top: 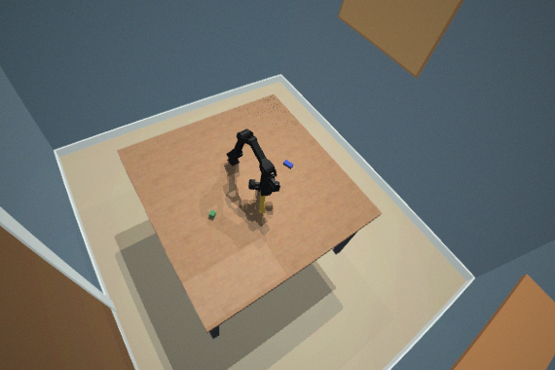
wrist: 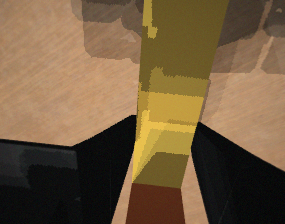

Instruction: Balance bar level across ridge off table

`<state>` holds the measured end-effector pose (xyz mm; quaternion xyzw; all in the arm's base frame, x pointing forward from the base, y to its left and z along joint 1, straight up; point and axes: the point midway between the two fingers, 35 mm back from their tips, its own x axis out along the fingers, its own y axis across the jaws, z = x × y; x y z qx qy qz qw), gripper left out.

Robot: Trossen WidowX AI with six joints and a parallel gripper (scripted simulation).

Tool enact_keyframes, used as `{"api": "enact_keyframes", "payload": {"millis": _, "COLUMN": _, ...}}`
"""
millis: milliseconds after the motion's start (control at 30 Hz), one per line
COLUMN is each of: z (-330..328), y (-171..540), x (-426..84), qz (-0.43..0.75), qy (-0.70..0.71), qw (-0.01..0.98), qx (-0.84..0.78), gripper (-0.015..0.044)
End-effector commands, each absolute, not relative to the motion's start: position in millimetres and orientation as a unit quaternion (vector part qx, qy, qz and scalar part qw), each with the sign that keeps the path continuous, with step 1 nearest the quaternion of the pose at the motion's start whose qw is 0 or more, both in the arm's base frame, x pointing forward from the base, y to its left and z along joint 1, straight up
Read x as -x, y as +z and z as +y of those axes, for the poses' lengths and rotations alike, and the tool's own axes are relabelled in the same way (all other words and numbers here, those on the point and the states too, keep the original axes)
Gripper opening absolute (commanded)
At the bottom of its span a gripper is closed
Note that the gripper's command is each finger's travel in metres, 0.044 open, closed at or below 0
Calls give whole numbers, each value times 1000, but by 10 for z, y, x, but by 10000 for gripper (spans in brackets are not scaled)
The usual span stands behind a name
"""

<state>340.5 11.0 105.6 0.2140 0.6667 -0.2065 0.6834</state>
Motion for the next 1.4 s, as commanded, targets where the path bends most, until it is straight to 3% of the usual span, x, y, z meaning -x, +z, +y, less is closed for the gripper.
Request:
{"api": "enact_keyframes", "payload": {"millis": 0, "z": 105, "y": 1058, "x": -3410, "qz": 666, "qy": -206, "qw": 685, "qx": -213, "gripper": 0}}
{"api": "enact_keyframes", "payload": {"millis": 1367, "z": 105, "y": 1024, "x": -3405, "qz": 666, "qy": -206, "qw": 685, "qx": -213, "gripper": 0}}
